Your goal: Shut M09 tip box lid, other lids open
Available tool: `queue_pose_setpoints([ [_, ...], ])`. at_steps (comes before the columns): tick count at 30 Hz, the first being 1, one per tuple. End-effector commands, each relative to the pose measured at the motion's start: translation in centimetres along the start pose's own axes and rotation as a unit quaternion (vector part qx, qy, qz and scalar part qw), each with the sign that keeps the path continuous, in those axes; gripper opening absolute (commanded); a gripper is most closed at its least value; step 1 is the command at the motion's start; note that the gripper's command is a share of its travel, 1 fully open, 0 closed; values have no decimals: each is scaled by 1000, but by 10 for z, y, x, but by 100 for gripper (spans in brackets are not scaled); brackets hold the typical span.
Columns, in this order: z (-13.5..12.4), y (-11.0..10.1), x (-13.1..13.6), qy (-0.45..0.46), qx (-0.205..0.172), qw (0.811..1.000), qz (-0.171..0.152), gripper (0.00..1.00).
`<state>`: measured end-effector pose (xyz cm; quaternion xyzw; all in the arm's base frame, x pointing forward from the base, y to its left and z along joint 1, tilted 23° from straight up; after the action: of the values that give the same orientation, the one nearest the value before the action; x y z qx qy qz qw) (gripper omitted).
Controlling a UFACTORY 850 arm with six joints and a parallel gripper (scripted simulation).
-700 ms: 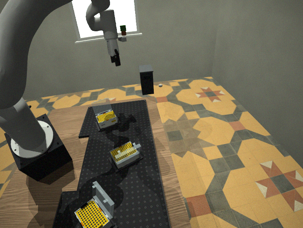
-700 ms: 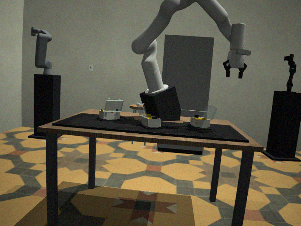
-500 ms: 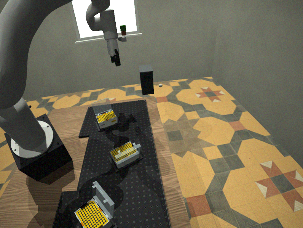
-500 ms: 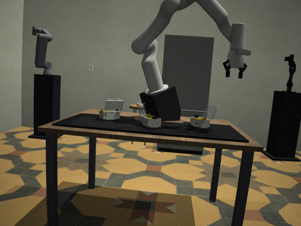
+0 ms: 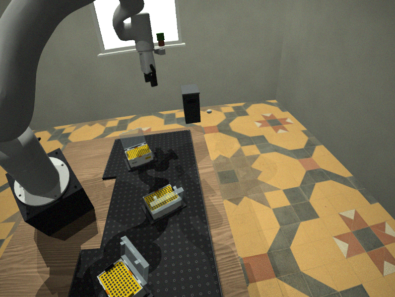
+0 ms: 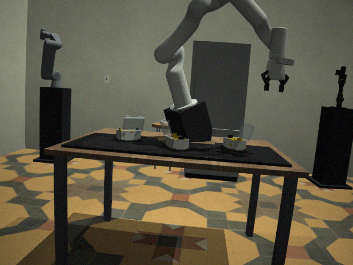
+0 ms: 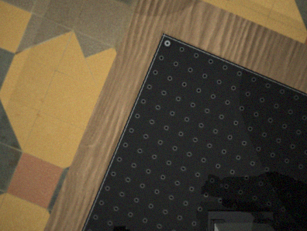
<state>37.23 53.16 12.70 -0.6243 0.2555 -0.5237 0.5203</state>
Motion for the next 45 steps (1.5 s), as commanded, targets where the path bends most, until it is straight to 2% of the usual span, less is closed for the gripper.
queue_pose_setpoints([
  [1,1,8,15,-43,-22,999,4,100],
  [10,1,25,41,-124,-61,990,17,100],
  [13,0,25,41,-124,-61,990,17,100],
  [17,-1,36,58,-176,-86,980,32,100],
  [22,-2,41,66,-202,-97,974,41,100],
  [27,-4,51,82,-253,-117,958,62,100],
  [30,-4,51,82,-253,-117,958,62,100],
  [33,-7,59,96,-294,-130,943,83,100],
  [38,-9,65,106,-326,-139,930,100,100],
  [45,-14,77,128,-394,-153,895,145,100],
])
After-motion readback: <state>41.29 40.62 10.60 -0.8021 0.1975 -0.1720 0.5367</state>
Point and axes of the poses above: the point where the finger pads meet when closed, its own y axis out along the fingers, its own x axis across the jaws, z = x × y, the point moved 7 cm from there along -y, back along the fingers, and after that the axes turned 1 degree about -y, right-handed, at the moved point
